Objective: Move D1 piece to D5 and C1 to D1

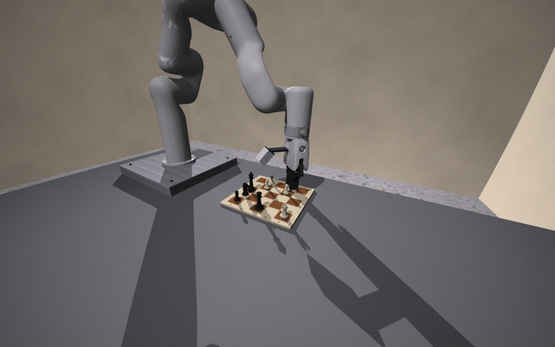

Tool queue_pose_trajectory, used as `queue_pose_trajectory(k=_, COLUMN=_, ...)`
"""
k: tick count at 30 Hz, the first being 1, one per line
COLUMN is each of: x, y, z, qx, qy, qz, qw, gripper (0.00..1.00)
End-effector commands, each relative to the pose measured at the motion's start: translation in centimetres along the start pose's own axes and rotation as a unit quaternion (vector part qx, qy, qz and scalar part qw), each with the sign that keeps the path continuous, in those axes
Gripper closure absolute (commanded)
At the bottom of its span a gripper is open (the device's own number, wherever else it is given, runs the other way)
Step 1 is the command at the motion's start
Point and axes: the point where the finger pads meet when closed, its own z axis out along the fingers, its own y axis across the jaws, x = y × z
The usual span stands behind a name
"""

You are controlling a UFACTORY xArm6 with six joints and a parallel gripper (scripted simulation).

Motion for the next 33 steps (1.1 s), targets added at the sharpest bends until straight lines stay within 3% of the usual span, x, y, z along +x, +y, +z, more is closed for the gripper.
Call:
queue_pose_trajectory(k=1, x=-0.1, y=-0.1, z=-0.2, qx=0.001, qy=-0.002, qz=0.0, qw=1.0, gripper=0.73)
queue_pose_trajectory(k=3, x=-0.1, y=-0.1, z=-0.2, qx=0.001, qy=-0.002, qz=0.0, qw=1.0, gripper=0.73)
queue_pose_trajectory(k=4, x=-0.1, y=-0.1, z=-0.2, qx=0.001, qy=-0.002, qz=0.0, qw=1.0, gripper=0.66)
queue_pose_trajectory(k=19, x=-0.1, y=-0.1, z=-0.5, qx=0.001, qy=-0.002, qz=0.0, qw=1.0, gripper=0.66)
queue_pose_trajectory(k=28, x=-0.1, y=-0.1, z=-3.1, qx=0.001, qy=-0.002, qz=0.0, qw=1.0, gripper=0.66)
queue_pose_trajectory(k=33, x=-0.1, y=-0.1, z=-5.8, qx=0.001, qy=-0.002, qz=0.0, qw=1.0, gripper=0.66)
